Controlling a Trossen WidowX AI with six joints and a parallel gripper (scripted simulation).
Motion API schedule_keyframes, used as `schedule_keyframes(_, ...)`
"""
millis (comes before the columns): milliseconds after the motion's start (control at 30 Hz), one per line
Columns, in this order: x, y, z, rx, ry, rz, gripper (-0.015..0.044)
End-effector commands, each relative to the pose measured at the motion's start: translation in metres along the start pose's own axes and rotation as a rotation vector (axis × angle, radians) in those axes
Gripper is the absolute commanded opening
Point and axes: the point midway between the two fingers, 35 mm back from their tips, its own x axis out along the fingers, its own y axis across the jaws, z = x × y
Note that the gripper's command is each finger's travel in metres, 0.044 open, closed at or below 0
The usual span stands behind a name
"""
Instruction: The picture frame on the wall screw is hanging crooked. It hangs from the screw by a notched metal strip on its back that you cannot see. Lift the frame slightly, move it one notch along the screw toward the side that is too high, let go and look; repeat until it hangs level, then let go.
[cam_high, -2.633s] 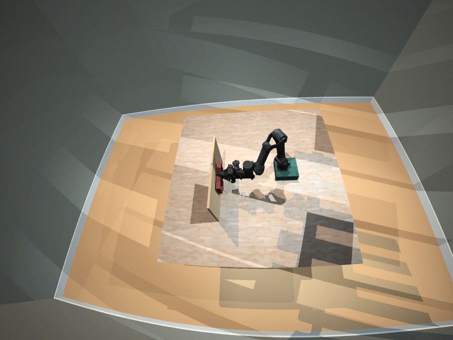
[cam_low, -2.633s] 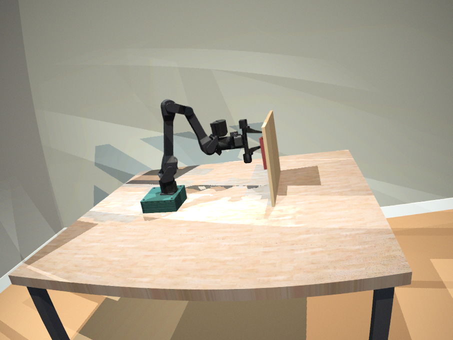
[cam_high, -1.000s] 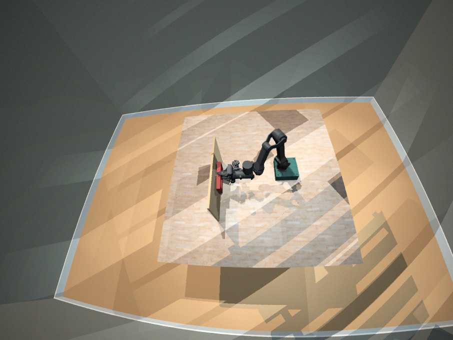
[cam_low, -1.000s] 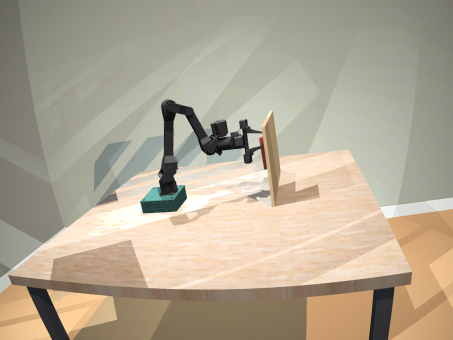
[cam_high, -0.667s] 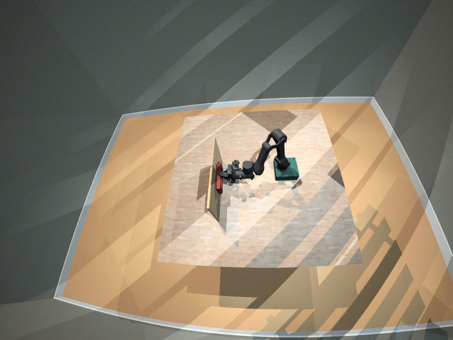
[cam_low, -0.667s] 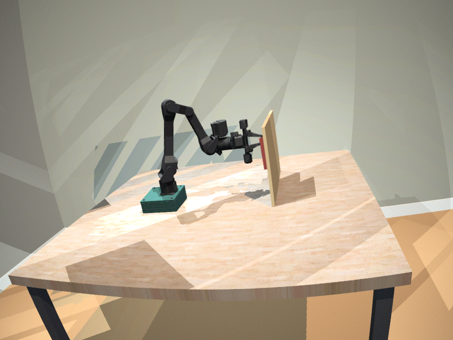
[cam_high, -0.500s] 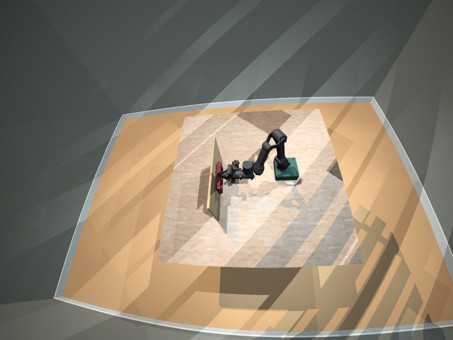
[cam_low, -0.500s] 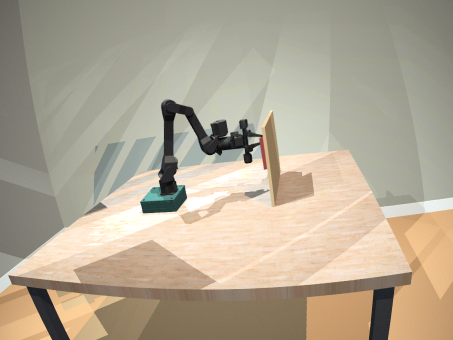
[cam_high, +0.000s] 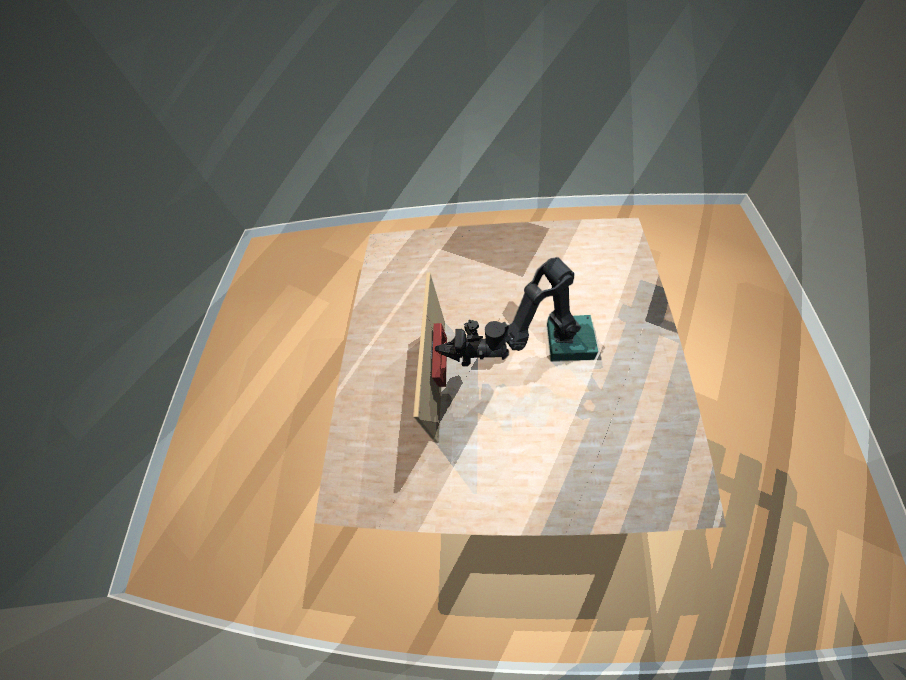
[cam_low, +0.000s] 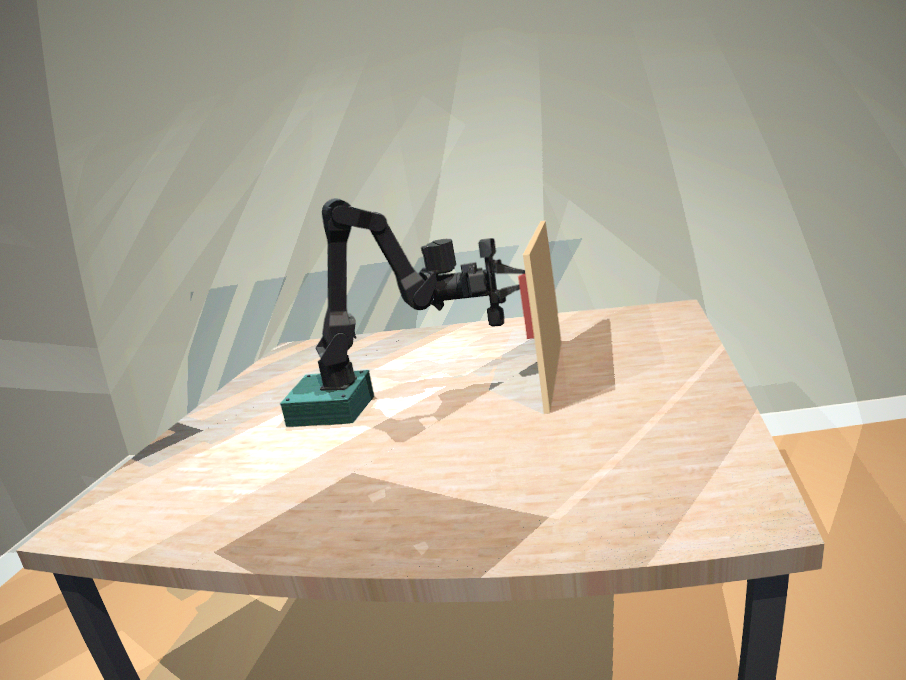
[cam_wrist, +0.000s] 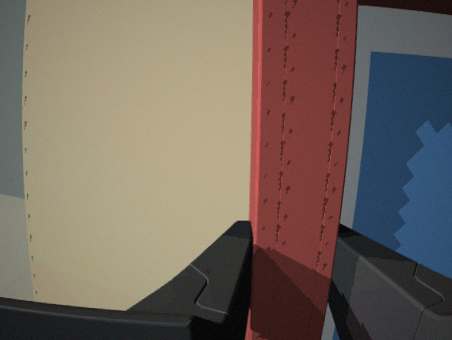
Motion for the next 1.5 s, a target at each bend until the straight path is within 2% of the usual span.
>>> schedule_keyframes(0,0.0001,0.0008,-0.0003,0.002,0.004,0.000,0.0000)
schedule_keyframes(1467,0.0001,0.0071,0.0000,0.002,0.004,0.000,0.0000)
